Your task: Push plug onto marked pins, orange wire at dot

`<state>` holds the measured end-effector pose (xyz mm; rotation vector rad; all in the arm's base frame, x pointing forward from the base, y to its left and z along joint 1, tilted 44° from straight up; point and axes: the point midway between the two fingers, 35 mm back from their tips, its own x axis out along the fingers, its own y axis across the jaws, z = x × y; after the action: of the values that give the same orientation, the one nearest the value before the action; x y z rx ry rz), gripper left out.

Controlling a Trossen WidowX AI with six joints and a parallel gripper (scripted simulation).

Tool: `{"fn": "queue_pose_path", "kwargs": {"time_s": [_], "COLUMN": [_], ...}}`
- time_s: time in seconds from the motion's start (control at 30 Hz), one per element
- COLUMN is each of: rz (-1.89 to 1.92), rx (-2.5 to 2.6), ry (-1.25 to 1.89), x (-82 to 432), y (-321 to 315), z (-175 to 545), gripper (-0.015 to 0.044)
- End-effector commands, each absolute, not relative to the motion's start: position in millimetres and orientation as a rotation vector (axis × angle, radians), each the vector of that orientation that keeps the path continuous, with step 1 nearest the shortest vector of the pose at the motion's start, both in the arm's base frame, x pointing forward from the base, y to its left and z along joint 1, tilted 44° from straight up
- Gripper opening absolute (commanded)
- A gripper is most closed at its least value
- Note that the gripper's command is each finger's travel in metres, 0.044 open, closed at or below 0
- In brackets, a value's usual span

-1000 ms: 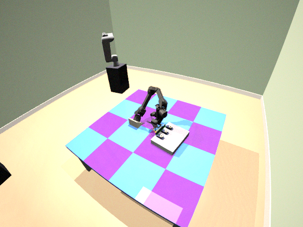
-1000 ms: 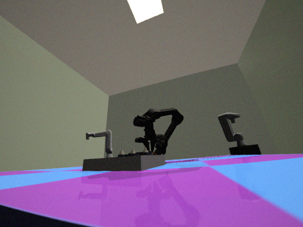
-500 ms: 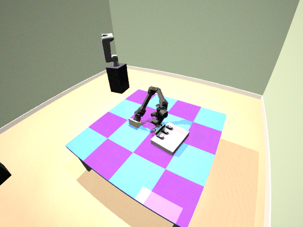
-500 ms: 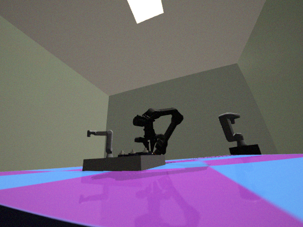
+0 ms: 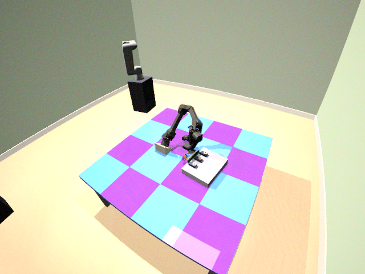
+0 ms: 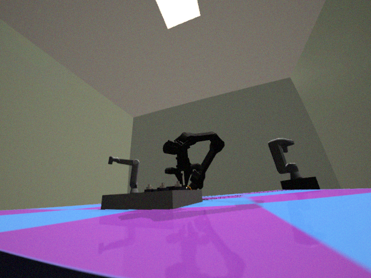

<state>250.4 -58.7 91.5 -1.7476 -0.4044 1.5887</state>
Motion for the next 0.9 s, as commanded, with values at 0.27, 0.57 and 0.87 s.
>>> {"fn": "queue_pose_path", "kwargs": {"time_s": [0.27, 0.57, 0.87], "rz": [1.585, 1.585, 1.584], "rx": [-1.740, -1.740, -1.740], "ry": [-0.402, -0.402, -0.402], "x": [257.9, 263.1, 267.4], "y": [-61.7, -63.9, -65.2], "z": [90.7, 89.3, 89.7], "gripper": [0.0000, 0.0000, 0.0026]}}
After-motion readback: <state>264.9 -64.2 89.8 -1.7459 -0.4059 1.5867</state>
